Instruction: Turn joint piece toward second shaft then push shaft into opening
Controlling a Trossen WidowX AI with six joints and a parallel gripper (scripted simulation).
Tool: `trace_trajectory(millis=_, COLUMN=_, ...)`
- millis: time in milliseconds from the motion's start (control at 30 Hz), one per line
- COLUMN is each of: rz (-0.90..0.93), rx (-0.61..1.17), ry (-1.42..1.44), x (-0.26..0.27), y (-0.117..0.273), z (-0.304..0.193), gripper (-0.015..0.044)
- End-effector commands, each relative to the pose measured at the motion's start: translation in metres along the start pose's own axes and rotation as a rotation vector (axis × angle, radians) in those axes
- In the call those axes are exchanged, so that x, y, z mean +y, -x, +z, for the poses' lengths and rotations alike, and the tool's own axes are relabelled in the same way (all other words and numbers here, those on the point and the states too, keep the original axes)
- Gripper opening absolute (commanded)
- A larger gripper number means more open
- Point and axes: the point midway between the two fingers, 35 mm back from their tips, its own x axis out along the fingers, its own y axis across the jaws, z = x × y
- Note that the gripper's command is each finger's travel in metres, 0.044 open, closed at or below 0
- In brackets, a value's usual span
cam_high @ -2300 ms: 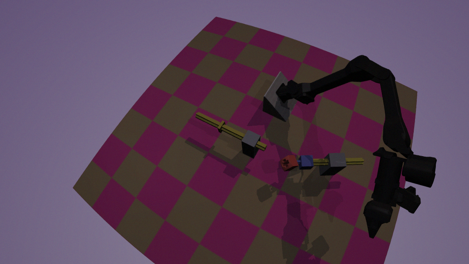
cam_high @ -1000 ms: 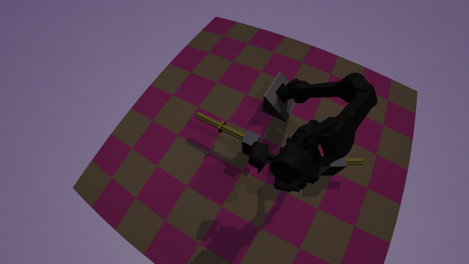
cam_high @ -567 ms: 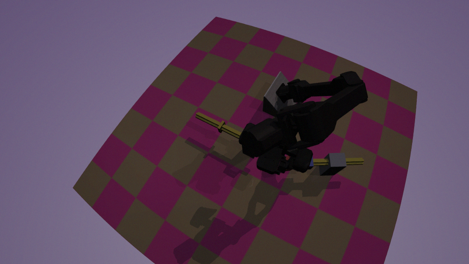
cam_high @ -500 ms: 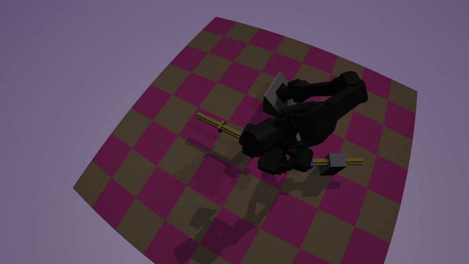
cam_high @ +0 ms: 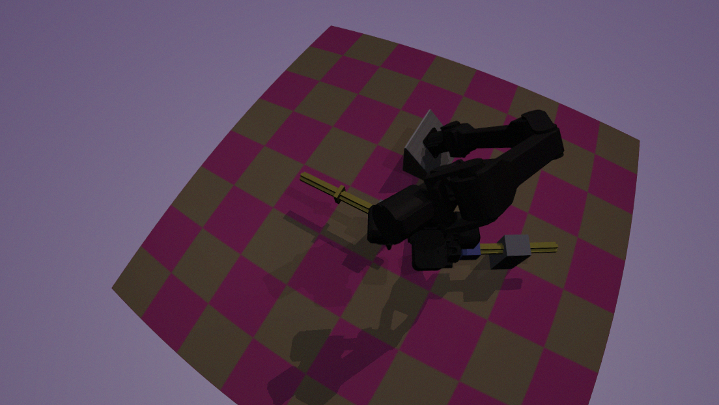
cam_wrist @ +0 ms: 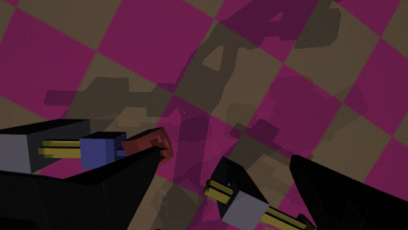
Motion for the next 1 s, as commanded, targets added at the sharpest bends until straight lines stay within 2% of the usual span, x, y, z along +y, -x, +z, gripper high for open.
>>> trace_trajectory(millis=0, rz=-0.005, rx=0.011, ry=0.142, x=0.0000, y=-0.0016, z=-0.0003, gripper=0.0440)
trace_trajectory(millis=967, rz=0.001, rx=0.057, ry=1.040, x=0.0016, y=-0.0090, z=0.0001, gripper=0.0440)
